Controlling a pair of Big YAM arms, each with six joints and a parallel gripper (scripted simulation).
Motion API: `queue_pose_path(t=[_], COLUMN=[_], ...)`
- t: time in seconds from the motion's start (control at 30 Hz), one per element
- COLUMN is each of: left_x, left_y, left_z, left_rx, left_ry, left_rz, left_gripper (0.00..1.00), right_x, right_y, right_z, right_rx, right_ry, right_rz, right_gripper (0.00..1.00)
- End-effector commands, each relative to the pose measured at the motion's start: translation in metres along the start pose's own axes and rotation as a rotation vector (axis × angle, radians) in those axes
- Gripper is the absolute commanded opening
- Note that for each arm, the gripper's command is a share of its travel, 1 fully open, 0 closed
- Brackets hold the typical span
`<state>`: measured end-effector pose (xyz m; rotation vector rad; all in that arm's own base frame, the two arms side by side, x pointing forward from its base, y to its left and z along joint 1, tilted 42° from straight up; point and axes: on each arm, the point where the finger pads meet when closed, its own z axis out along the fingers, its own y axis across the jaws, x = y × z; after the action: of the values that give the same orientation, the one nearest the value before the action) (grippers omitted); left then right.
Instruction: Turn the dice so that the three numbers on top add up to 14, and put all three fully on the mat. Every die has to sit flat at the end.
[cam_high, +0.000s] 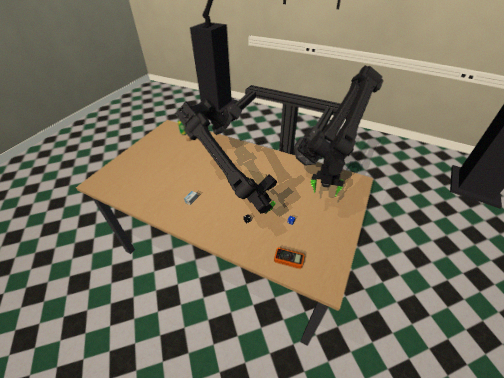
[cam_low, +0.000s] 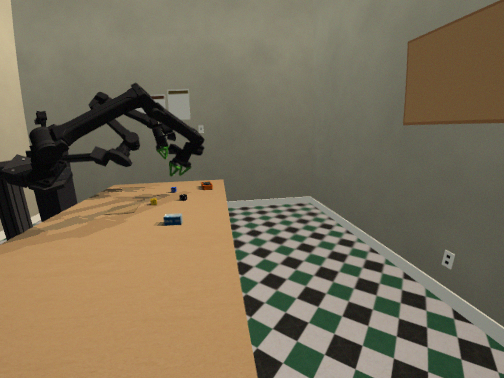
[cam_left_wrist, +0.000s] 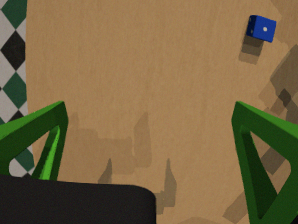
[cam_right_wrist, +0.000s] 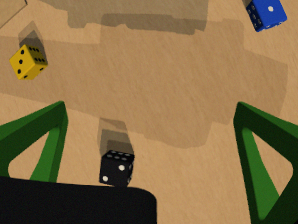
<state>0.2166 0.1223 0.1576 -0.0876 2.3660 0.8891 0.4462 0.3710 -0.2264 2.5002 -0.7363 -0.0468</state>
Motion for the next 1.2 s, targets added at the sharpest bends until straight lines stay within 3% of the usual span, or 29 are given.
queue_pose_path(t=[0.0, 0.77, 1.17], left_x=[-0.002, -0.002, -0.002], left_y=[0.001, 0.001, 0.001], left_z=[-0.001, -0.001, -0.001], left_rx=[-0.001, -0.001, -0.001], left_ry=[-0.005, -0.005, -0.005], left_rz=[-0.003, -0.003, -0.003], left_gripper=[1.00, 1.00, 1.00], right_x=[-0.002, 0.000, 0.018], right_y=[-0.002, -0.002, 0.001], right_z=[-0.007, -0.008, -0.016], right_rx=[0.011, 0.014, 0.041], right_ry=[0.005, 0.004, -0.008], right_rz=[-0.003, 0.001, 0.054], right_gripper=[1.00, 1.00, 1.00])
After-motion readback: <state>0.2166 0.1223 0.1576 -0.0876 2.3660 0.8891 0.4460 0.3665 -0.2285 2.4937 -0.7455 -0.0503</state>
